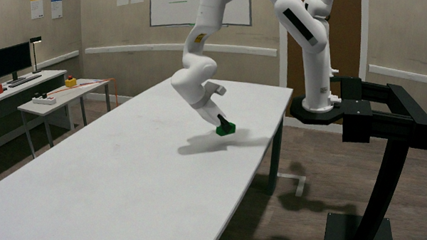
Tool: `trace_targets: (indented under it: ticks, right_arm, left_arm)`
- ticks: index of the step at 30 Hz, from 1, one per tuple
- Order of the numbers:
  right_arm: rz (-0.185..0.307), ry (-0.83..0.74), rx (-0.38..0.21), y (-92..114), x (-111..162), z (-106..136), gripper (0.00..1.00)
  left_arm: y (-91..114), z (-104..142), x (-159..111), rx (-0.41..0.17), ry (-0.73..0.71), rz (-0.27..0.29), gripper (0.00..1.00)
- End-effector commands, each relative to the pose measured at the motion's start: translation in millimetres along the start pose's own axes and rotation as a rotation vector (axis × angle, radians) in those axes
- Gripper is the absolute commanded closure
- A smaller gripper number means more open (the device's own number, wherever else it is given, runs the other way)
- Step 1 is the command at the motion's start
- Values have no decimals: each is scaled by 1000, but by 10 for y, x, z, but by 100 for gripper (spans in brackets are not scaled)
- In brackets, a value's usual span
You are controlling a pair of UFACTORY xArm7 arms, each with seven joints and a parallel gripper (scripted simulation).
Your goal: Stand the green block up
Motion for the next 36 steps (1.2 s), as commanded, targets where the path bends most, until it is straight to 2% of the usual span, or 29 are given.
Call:
trace_targets:
  ticks: [1, 3, 5, 18, 21, 26, 28, 36]
  right_arm:
    - [0, -1, 5, 18, 3, -7, 0]
    - [0, -1, 5, 18, 3, -7, 0]
    - [0, -1, 5, 18, 3, -7, 0]
    - [0, -1, 5, 18, 3, -7, 0]
    - [0, -1, 5, 18, 3, -7, 0]
    - [0, -1, 5, 18, 3, -7, 0]
    - [0, -1, 5, 18, 3, -7, 0]
    - [0, -1, 5, 18, 3, -7, 0]
  left_arm:
    - [-2, -127, 24, -118, 0, -35, 66]
    - [0, -176, 44, -161, -1, -48, 66]
    - [2, -206, 56, -183, -1, -54, 66]
    - [-7, -238, 63, -195, 0, -57, 66]
    - [-40, -297, 71, -253, 2, -70, 66]
    - [-86, -444, 114, -393, 1, -108, 66]
    - [-91, -481, 129, -427, 0, -119, 66]
    - [-100, -514, 139, -435, 0, -122, 66]
Point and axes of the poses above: on each arm, the point where the finger pads meet when closed, its own y axis back along the fingers, its own x axis across the jaws, z = x × y, the point moved 10 cm from there along y, back along the fingers, and after that the axes turned 15 degrees about y, right-handed, at the moved point
